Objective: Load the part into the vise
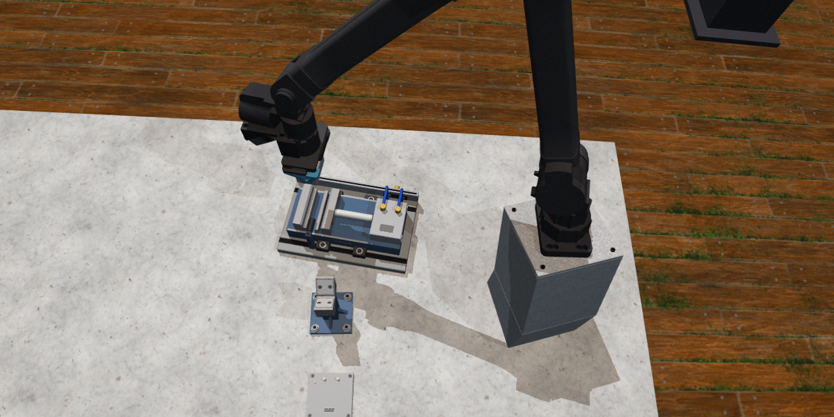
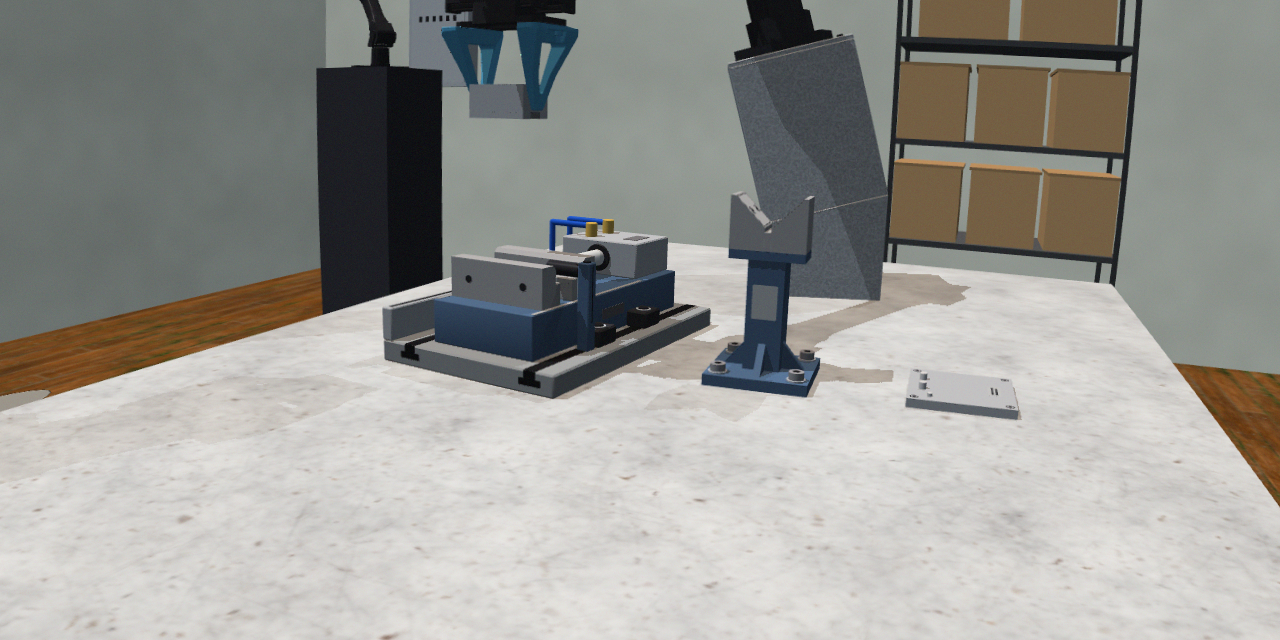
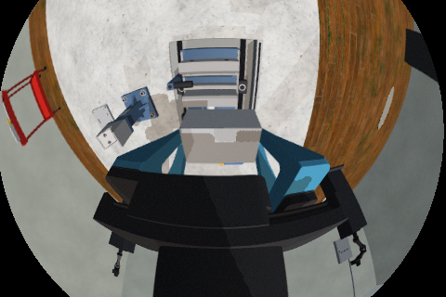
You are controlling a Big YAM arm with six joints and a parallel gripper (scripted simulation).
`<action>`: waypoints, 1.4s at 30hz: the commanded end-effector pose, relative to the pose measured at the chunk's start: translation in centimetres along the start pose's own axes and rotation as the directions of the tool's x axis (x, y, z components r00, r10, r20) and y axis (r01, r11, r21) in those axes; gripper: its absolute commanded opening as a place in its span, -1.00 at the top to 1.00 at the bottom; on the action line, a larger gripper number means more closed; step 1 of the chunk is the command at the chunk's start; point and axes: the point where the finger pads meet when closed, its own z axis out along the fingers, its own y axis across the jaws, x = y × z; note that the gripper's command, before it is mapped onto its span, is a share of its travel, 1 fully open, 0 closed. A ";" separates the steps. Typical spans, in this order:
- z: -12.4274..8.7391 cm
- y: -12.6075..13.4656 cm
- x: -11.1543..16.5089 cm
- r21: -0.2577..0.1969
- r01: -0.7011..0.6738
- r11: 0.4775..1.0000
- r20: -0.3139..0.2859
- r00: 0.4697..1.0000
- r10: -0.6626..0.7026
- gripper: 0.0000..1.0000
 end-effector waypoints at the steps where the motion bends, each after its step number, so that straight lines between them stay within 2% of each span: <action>1: 0.3 -0.6 -1.4 0.002 -0.029 1.000 0.026 0.999 0.028 1.00; 4: 0.4 -0.5 -1.3 0.002 -0.025 1.000 0.024 0.999 0.025 1.00; 5: -0.5 -0.4 -1.6 0.003 -0.020 1.000 0.045 0.999 0.020 1.00; 8: 1.0 -0.4 -0.9 0.001 -0.014 1.000 0.018 1.000 0.014 1.00; 12: 1.8 -0.4 -0.5 0.000 -0.005 1.000 0.009 1.000 0.005 1.00; 21: 2.5 -0.8 -1.1 0.002 -0.012 1.000 0.024 1.000 0.012 1.00; 22: 2.2 -0.1 -1.4 0.002 0.001 1.000 0.034 0.999 -0.001 1.00; 23: 3.1 0.1 -1.0 -0.001 0.005 1.000 0.019 1.000 -0.005 1.00; 28: 4.3 -0.7 -0.7 0.001 -0.009 1.000 0.013 1.000 0.009 1.00; 32: 4.9 -0.2 -0.9 0.000 0.000 1.000 0.016 1.000 0.000 1.00; 34: 4.6 -0.6 -1.3 0.002 -0.006 1.000 0.032 0.999 0.006 1.00; 36: 5.5 -0.8 -1.1 0.002 -0.011 1.000 0.021 1.000 0.011 1.00; 39: 5.1 -0.5 -1.5 0.003 -0.004 1.000 0.035 0.999 0.004 1.00; 40: 5.9 -0.2 -1.3 0.001 0.000 1.000 0.022 1.000 0.000 1.00; 42: 6.2 -0.4 -1.4 0.001 -0.004 1.000 0.024 1.000 0.004 1.00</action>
